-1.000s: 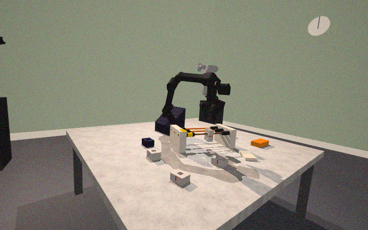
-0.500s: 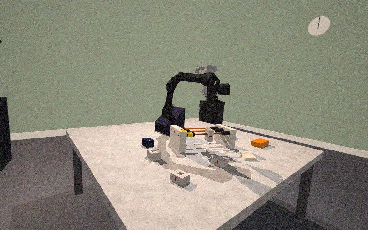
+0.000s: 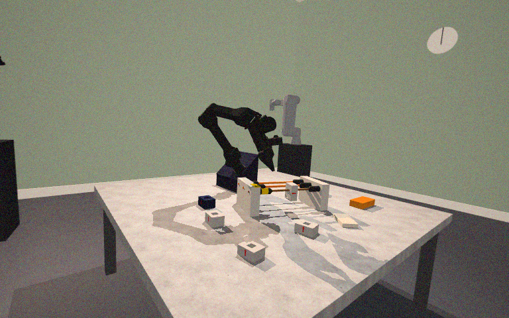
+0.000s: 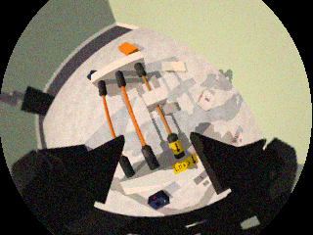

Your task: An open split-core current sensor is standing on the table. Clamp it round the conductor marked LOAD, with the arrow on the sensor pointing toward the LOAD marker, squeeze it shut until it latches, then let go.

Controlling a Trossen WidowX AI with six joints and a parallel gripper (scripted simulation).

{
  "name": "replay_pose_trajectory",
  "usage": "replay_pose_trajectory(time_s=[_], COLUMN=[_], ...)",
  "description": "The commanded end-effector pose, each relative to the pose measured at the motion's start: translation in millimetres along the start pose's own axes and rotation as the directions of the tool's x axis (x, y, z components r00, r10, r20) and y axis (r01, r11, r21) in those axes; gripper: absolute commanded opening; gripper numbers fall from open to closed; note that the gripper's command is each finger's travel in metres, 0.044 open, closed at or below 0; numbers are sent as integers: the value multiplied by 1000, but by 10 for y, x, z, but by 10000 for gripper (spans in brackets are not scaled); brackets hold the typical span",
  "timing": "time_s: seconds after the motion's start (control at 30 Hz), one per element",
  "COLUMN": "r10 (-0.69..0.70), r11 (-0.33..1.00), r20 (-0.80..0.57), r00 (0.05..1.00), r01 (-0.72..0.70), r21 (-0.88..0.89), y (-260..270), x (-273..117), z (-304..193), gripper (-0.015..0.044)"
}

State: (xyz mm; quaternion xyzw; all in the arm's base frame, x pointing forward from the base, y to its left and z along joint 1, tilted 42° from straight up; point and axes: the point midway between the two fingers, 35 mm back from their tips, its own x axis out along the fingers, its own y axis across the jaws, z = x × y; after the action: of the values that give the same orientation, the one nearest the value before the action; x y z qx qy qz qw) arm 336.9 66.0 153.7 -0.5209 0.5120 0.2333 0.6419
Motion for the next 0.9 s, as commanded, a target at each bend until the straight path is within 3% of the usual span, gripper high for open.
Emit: replay_pose_trajectory(time_s=[0.0,0.3,0.87], r10=[-43,-227,-204], r11=[997,965,969], r20=[128,376,346], r00=[991,898,916], r01=[35,155,139], r21=[68,212,204], y=[109,379,337], x=[-71,-178,-179], z=[-198,-538,-519], gripper=[440,440,440])
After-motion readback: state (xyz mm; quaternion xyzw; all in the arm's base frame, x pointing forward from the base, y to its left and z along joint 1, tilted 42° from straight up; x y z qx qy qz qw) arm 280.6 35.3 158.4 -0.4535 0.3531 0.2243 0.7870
